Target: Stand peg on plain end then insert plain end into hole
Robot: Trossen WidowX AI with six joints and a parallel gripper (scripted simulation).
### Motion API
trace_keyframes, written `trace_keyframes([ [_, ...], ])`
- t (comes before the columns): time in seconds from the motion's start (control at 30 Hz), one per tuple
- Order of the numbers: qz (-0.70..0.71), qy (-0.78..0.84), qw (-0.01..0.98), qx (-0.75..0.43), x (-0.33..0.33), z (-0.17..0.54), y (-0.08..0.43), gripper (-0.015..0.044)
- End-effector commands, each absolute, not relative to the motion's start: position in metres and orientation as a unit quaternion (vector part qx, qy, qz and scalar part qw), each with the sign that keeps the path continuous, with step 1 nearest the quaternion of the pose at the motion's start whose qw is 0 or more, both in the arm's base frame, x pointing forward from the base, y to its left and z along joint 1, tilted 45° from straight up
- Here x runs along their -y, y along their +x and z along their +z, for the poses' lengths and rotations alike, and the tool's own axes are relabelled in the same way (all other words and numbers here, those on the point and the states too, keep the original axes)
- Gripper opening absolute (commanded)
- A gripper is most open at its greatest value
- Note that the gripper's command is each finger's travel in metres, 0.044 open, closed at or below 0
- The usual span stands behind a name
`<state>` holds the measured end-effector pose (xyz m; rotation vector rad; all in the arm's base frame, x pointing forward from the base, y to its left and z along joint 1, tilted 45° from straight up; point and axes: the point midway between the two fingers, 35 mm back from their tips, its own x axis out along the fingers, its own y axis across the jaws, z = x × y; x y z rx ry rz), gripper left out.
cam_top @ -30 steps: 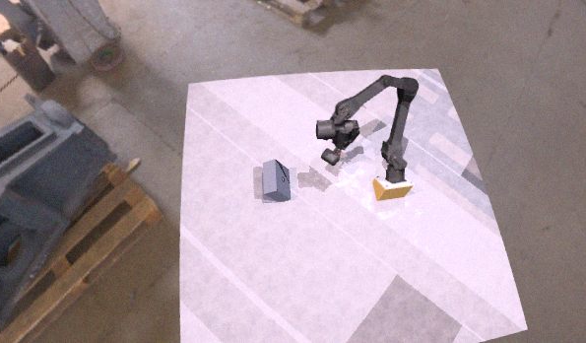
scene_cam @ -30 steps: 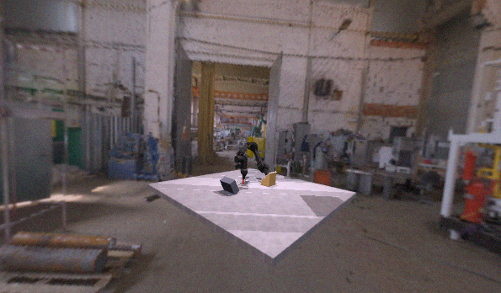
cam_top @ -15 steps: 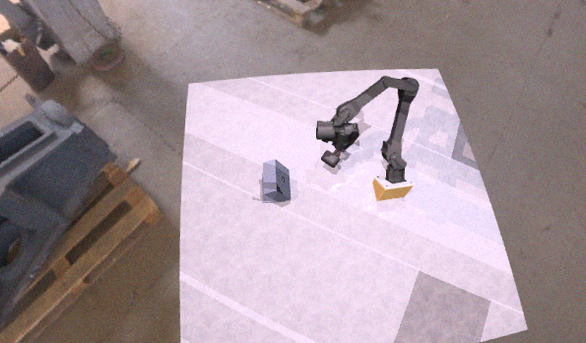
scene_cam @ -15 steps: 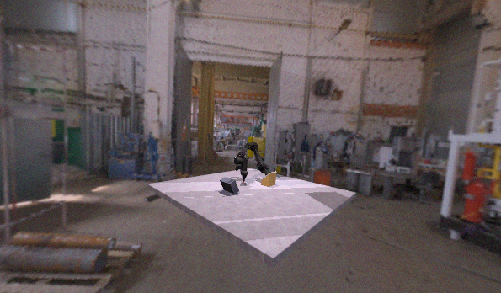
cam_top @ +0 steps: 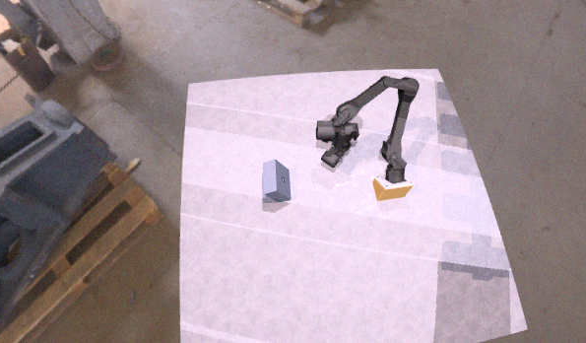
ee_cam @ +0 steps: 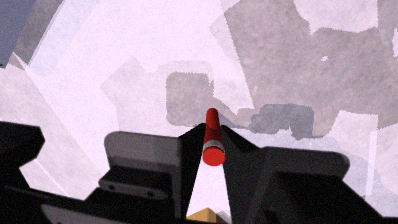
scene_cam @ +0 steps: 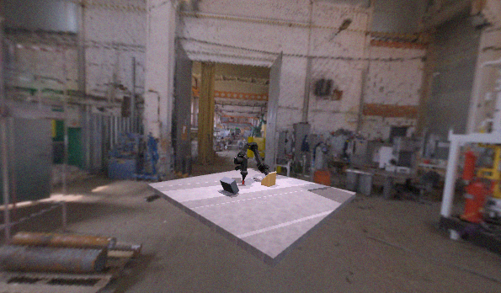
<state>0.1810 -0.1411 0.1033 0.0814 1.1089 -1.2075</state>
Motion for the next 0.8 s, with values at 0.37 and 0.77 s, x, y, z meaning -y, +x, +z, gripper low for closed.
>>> trace_keyframes([
  [0.37, -0.537, 0.040, 0.682, -0.496, 0.123, 0.119, 0.186, 0.0000],
  [0.77, -0.538, 0.038, 0.681, -0.496, 0.094, 0.146, 0.190, 0.0000],
])
